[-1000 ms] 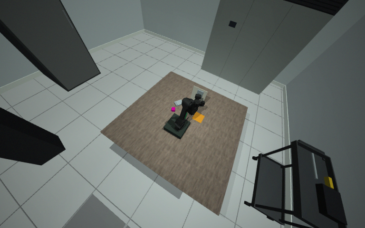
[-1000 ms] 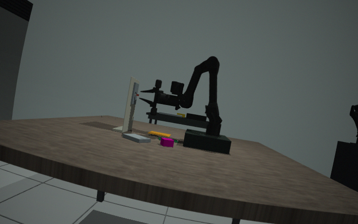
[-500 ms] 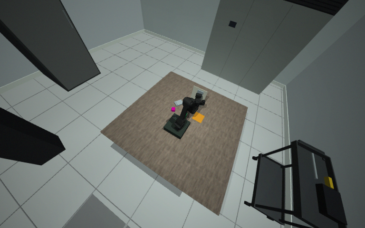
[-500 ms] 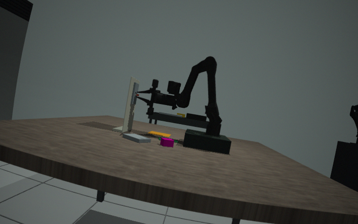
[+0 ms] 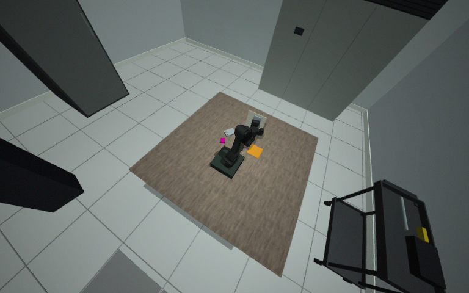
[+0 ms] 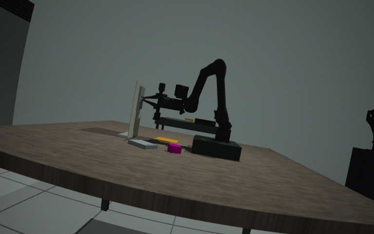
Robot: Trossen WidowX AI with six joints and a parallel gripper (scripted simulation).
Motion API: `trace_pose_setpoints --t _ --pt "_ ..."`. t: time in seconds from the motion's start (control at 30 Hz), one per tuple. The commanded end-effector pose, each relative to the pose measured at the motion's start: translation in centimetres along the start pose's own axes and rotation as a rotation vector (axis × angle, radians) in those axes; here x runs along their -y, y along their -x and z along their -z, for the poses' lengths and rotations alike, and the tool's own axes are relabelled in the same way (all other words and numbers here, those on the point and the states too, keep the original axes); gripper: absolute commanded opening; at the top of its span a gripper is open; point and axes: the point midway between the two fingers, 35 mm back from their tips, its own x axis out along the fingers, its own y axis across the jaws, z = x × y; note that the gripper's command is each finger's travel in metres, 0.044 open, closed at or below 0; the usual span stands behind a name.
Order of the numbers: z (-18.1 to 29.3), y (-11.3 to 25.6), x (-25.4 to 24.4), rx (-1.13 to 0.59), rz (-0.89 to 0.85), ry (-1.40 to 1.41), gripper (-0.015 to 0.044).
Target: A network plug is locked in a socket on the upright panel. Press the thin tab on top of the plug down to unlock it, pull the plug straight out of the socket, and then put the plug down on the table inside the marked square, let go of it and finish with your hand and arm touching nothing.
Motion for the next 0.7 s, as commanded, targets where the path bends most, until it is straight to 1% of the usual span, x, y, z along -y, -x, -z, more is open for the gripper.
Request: trace_pose_setpoints --t 0.0,0.67 --pt "-0.1 0.0 0.0 0.005 0.000 -0.003 0.0000" --pt "0.3 1.1 0.1 0.005 0.001 -0.004 0.0000"
